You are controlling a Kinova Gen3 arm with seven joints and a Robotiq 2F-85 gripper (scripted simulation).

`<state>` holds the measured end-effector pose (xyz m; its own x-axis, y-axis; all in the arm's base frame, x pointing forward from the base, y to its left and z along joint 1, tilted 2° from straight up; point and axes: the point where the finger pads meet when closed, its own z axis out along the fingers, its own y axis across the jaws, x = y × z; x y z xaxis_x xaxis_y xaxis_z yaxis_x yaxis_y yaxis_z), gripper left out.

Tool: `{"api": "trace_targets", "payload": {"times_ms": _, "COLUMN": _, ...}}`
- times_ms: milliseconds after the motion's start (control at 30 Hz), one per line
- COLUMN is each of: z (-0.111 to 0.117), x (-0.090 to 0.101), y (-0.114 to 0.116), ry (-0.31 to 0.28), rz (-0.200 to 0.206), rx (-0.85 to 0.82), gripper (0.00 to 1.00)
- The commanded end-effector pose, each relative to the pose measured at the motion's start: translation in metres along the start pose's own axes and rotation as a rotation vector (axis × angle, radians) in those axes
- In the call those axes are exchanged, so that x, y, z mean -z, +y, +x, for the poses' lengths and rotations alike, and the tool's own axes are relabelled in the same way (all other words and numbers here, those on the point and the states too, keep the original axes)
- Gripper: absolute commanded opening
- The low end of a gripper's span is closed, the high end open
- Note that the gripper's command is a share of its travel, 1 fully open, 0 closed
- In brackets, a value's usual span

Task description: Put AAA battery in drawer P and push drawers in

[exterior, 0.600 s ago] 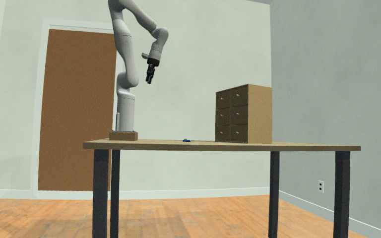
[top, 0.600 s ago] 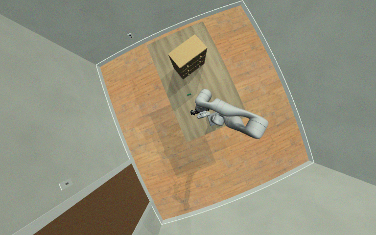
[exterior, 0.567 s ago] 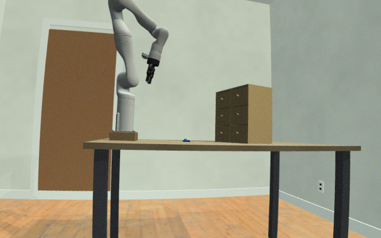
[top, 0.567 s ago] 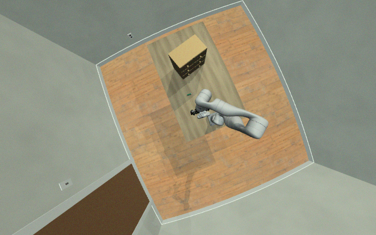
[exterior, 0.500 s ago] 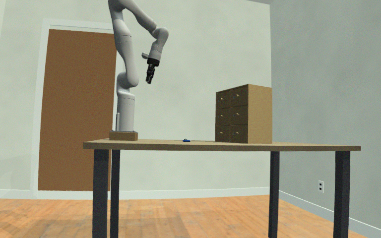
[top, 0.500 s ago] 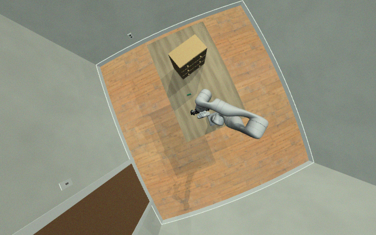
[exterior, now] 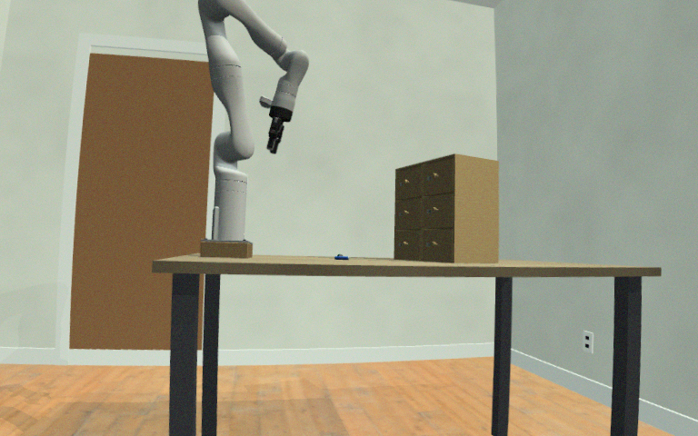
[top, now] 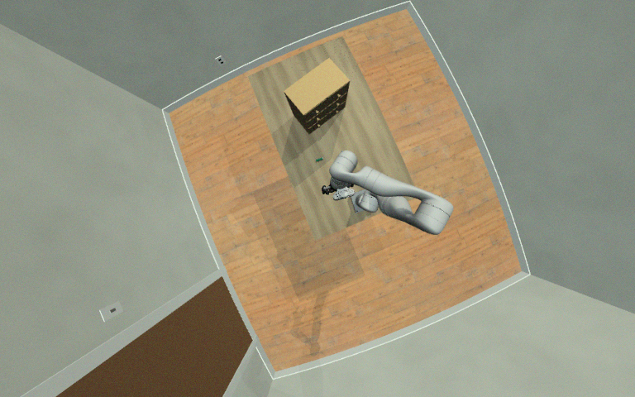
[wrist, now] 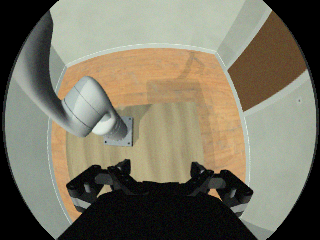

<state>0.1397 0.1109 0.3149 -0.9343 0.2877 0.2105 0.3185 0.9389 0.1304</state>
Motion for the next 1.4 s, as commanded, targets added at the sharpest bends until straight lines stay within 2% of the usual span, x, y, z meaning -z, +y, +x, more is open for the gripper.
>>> {"api": "trace_targets", "payload": {"times_ms": 0, "z": -0.001, "x": 0.001, "y": 0.000, "ry": 0.000, "rz": -0.001, "rx": -0.003, "gripper": 1.00}}
{"api": "trace_targets", "payload": {"times_ms": 100, "z": -0.010, "x": 0.005, "y": 0.002, "ry": 0.000, "rz": -0.010, "rx": -0.042, "gripper": 1.00}}
{"api": "trace_targets", "payload": {"times_ms": 200, "z": -0.034, "x": 0.015, "y": 0.004, "ry": -0.002, "rz": -0.032, "rx": -0.148, "gripper": 1.00}}
{"api": "trace_targets", "payload": {"times_ms": 300, "z": -0.077, "x": 0.032, "y": -0.001, "ry": -0.011, "rz": -0.063, "rx": -0.325, "gripper": 1.00}}
{"api": "trace_targets", "payload": {"times_ms": 400, "z": -0.133, "x": 0.052, "y": -0.023, "ry": -0.035, "rz": -0.095, "rx": -0.555, "gripper": 1.00}}
{"api": "trace_targets", "payload": {"times_ms": 500, "z": -0.133, "x": 0.052, "y": -0.023, "ry": -0.035, "rz": -0.095, "rx": -0.555, "gripper": 1.00}}
{"api": "trace_targets", "payload": {"times_ms": 600, "z": -0.191, "x": 0.074, "y": -0.066, "ry": -0.075, "rz": -0.115, "rx": -0.807, "gripper": 1.00}}
{"api": "trace_targets", "payload": {"times_ms": 633, "z": -0.191, "x": 0.074, "y": -0.066, "ry": -0.075, "rz": -0.115, "rx": -0.807, "gripper": 1.00}}
{"api": "trace_targets", "payload": {"times_ms": 700, "z": -0.223, "x": 0.088, "y": -0.103, "ry": -0.110, "rz": -0.118, "rx": -0.968, "gripper": 1.00}}
{"api": "trace_targets", "payload": {"times_ms": 733, "z": -0.223, "x": 0.088, "y": -0.103, "ry": -0.110, "rz": -0.118, "rx": -0.968, "gripper": 1.00}}
{"api": "trace_targets", "payload": {"times_ms": 767, "z": -0.236, "x": 0.094, "y": -0.123, "ry": -0.127, "rz": -0.117, "rx": -1.043, "gripper": 1.00}}
{"api": "trace_targets", "payload": {"times_ms": 800, "z": -0.236, "x": 0.094, "y": -0.123, "ry": -0.127, "rz": -0.117, "rx": -1.043, "gripper": 1.00}}
{"api": "trace_targets", "payload": {"times_ms": 833, "z": -0.247, "x": 0.100, "y": -0.143, "ry": -0.145, "rz": -0.114, "rx": -1.113, "gripper": 1.00}}
{"api": "trace_targets", "payload": {"times_ms": 867, "z": -0.247, "x": 0.100, "y": -0.143, "ry": -0.145, "rz": -0.114, "rx": -1.113, "gripper": 1.00}}
{"api": "trace_targets", "payload": {"times_ms": 900, "z": -0.256, "x": 0.105, "y": -0.161, "ry": -0.162, "rz": -0.109, "rx": -1.176, "gripper": 1.00}}
{"api": "trace_targets", "payload": {"times_ms": 933, "z": -0.256, "x": 0.105, "y": -0.161, "ry": -0.162, "rz": -0.109, "rx": -1.176, "gripper": 1.00}}
{"api": "trace_targets", "payload": {"times_ms": 1000, "z": -0.269, "x": 0.114, "y": -0.194, "ry": -0.193, "rz": -0.099, "rx": -1.282, "gripper": 1.00}}
{"api": "trace_targets", "payload": {"times_ms": 1067, "z": -0.269, "x": 0.114, "y": -0.194, "ry": -0.193, "rz": -0.099, "rx": -1.282, "gripper": 1.00}}
{"api": "trace_targets", "payload": {"times_ms": 1133, "z": -0.276, "x": 0.121, "y": -0.219, "ry": -0.216, "rz": -0.088, "rx": -1.356, "gripper": 1.00}}
{"api": "trace_targets", "payload": {"times_ms": 1200, "z": -0.279, "x": 0.124, "y": -0.234, "ry": -0.231, "rz": -0.081, "rx": -1.399, "gripper": 1.00}}
{"api": "trace_targets", "payload": {"times_ms": 1367, "z": -0.280, "x": 0.126, "y": -0.241, "ry": -0.238, "rz": -0.077, "rx": -1.421, "gripper": 1.00}}
